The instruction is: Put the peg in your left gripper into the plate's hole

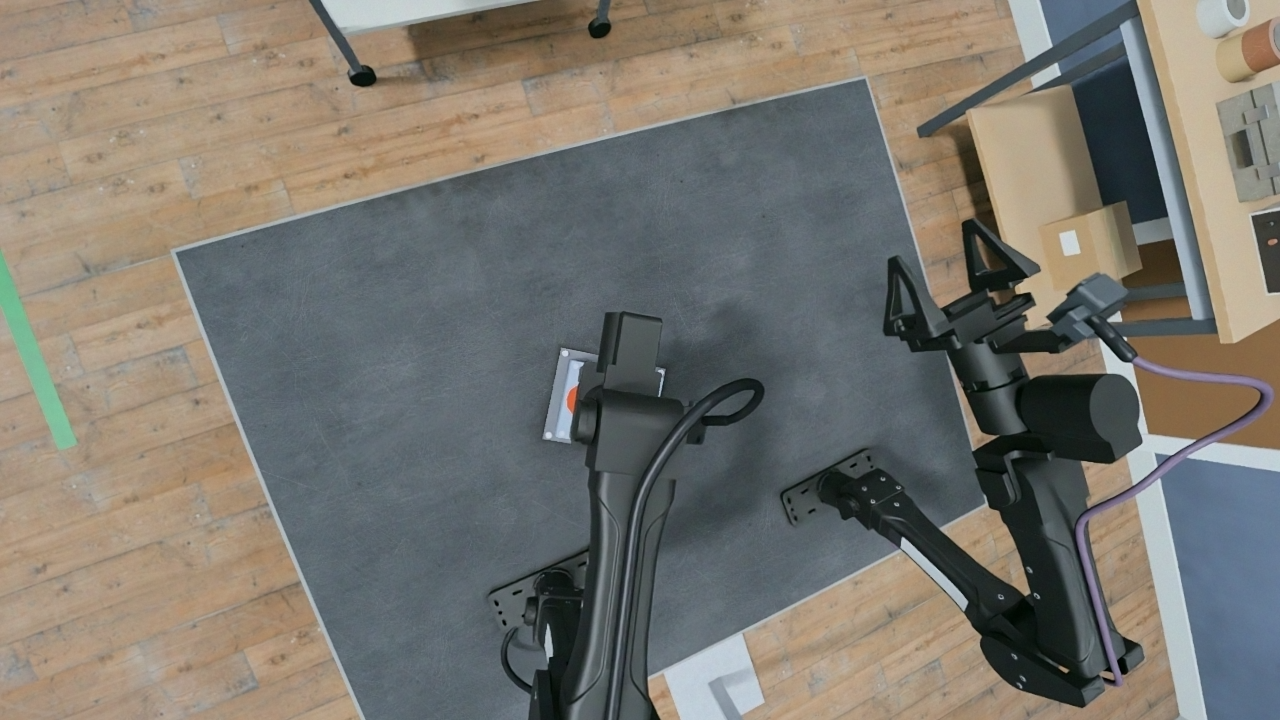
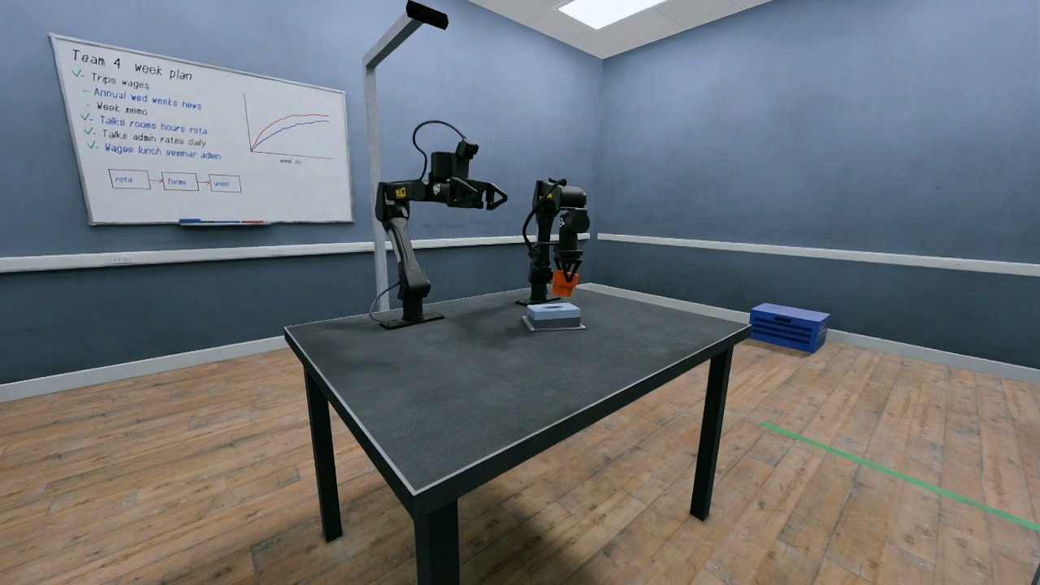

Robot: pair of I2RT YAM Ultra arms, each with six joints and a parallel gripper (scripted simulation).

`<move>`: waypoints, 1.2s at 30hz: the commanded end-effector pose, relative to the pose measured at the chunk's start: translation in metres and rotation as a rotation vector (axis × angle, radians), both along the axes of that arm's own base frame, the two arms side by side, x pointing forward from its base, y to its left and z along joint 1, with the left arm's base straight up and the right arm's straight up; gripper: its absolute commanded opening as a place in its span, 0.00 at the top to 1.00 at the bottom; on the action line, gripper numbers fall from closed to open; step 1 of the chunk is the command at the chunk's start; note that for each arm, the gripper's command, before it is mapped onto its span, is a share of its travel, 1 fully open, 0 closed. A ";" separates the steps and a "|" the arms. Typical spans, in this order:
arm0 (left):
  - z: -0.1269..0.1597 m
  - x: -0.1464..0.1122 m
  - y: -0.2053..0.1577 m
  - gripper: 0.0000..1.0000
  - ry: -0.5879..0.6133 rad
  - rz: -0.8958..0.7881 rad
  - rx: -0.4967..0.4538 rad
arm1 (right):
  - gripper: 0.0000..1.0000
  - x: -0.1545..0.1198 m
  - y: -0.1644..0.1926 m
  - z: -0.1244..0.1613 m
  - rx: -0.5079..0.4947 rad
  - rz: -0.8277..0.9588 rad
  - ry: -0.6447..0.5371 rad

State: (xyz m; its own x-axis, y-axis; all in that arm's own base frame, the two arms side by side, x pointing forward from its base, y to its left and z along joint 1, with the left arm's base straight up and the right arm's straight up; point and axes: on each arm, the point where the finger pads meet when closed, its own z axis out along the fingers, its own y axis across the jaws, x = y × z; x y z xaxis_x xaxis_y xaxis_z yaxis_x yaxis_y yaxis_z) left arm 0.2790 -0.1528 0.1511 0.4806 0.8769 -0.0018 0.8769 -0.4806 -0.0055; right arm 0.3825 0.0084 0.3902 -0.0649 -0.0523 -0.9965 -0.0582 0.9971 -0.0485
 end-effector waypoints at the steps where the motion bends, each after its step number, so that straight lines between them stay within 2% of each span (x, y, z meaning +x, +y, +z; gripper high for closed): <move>1: 0.016 -0.002 0.001 0.60 0.010 0.005 -0.005 | 0.00 -0.013 0.018 -0.002 -0.017 0.055 0.048; 6: 0.027 0.006 -0.001 0.60 -0.097 0.034 0.013 | 0.00 -0.034 0.055 -0.018 -0.029 0.159 0.148; 10: 0.021 -0.002 -0.005 0.60 -0.164 0.049 0.080 | 0.00 -0.074 0.100 -0.037 -0.061 0.308 0.265; 12: 0.021 -0.002 -0.005 0.60 -0.164 0.049 0.080 | 0.00 -0.074 0.100 -0.037 -0.061 0.308 0.265; 17: 0.016 -0.019 -0.015 0.60 -0.215 0.023 0.137 | 0.00 -0.131 0.143 -0.048 -0.115 0.504 0.352; 24: 0.013 -0.033 -0.025 0.60 -0.228 -0.022 0.156 | 0.00 -0.191 0.169 -0.055 -0.177 0.699 0.408; 27: 0.012 -0.036 -0.026 0.60 -0.219 -0.032 0.157 | 0.00 -0.206 0.173 -0.058 -0.202 0.749 0.424; 34: 0.017 -0.033 -0.025 0.60 -0.225 -0.026 0.152 | 0.00 -0.214 0.178 -0.053 -0.203 0.784 0.402; 36: 0.022 -0.025 -0.030 0.60 -0.253 -0.018 0.125 | 0.00 -0.215 0.178 -0.052 -0.202 0.786 0.399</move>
State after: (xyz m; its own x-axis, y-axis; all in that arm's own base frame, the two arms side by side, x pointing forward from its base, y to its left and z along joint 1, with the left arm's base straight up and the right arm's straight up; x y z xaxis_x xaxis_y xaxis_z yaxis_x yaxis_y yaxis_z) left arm 0.2428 -0.1794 0.1504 0.5016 0.8302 0.2432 0.8481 -0.5274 0.0514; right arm 0.1704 0.1913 0.3308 -0.2730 -0.4066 -0.8719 -0.7795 0.6246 -0.0472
